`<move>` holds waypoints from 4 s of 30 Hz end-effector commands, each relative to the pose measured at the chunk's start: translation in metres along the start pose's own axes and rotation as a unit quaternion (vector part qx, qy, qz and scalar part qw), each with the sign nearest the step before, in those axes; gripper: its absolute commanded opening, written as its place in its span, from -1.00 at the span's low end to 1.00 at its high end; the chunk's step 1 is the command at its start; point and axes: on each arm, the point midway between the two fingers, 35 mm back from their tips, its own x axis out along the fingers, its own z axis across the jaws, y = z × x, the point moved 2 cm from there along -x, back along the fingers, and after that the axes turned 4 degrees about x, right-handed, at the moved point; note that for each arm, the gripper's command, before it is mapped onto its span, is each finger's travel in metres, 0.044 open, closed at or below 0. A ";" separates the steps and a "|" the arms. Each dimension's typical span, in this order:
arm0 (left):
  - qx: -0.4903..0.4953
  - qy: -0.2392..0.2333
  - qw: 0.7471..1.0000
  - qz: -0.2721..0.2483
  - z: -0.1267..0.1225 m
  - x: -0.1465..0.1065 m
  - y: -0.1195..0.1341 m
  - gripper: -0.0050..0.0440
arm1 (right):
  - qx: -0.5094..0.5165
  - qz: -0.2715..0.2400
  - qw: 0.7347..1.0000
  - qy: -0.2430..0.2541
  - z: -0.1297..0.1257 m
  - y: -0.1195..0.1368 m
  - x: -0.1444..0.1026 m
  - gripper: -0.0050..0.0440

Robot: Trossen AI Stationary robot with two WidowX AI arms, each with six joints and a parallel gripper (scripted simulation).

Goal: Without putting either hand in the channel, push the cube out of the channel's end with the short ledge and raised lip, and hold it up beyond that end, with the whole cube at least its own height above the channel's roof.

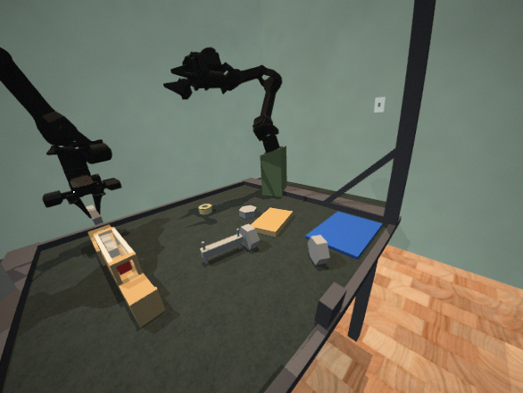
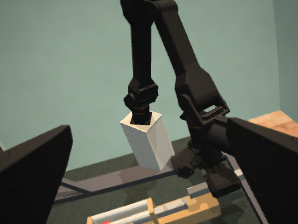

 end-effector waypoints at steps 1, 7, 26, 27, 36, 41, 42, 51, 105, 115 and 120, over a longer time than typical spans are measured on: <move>-0.004 -0.013 1.000 0.005 0.004 -0.006 0.003 -0.80 | 0.001 -0.010 1.000 0.000 0.001 -0.008 -0.002 0.84; -0.004 -0.010 1.000 0.003 0.003 -0.005 0.002 -0.80 | 0.001 -0.010 1.000 0.000 0.001 -0.008 -0.002 0.84; -0.003 -0.005 1.000 0.001 0.002 0.013 0.001 -0.80 | 0.001 -0.010 1.000 0.000 0.001 -0.008 -0.002 0.84; -0.003 -0.005 1.000 0.001 0.002 0.014 0.001 -0.80 | 0.001 -0.010 1.000 0.000 0.001 -0.008 -0.002 0.84; -0.001 -0.003 1.000 0.000 0.001 0.022 0.000 -0.80 | 0.001 -0.010 1.000 0.000 0.001 -0.008 -0.002 0.84; -0.001 -0.002 1.000 -0.001 0.001 0.027 0.000 -0.80 | 0.001 -0.010 1.000 0.000 0.001 -0.008 -0.002 0.84; -0.001 -0.002 1.000 -0.001 0.001 0.028 0.000 -0.80 | 0.001 -0.010 1.000 0.000 0.001 -0.008 -0.002 0.84; 0.000 -0.001 1.000 -0.001 0.001 0.030 -0.001 -0.80 | 0.001 -0.010 1.000 0.000 0.001 -0.008 -0.002 0.84; -0.002 -0.003 1.000 0.001 0.006 0.028 -0.065 -0.80 | 0.001 -0.010 1.000 0.000 0.001 -0.008 -0.002 0.84; -0.001 -0.001 1.000 0.000 0.006 0.029 -0.079 -0.80 | 0.001 -0.010 1.000 0.000 0.001 -0.008 -0.002 0.84; -0.002 -0.001 1.000 0.000 0.007 0.029 -0.083 -0.80 | 0.001 -0.010 1.000 0.000 0.001 -0.008 -0.002 0.84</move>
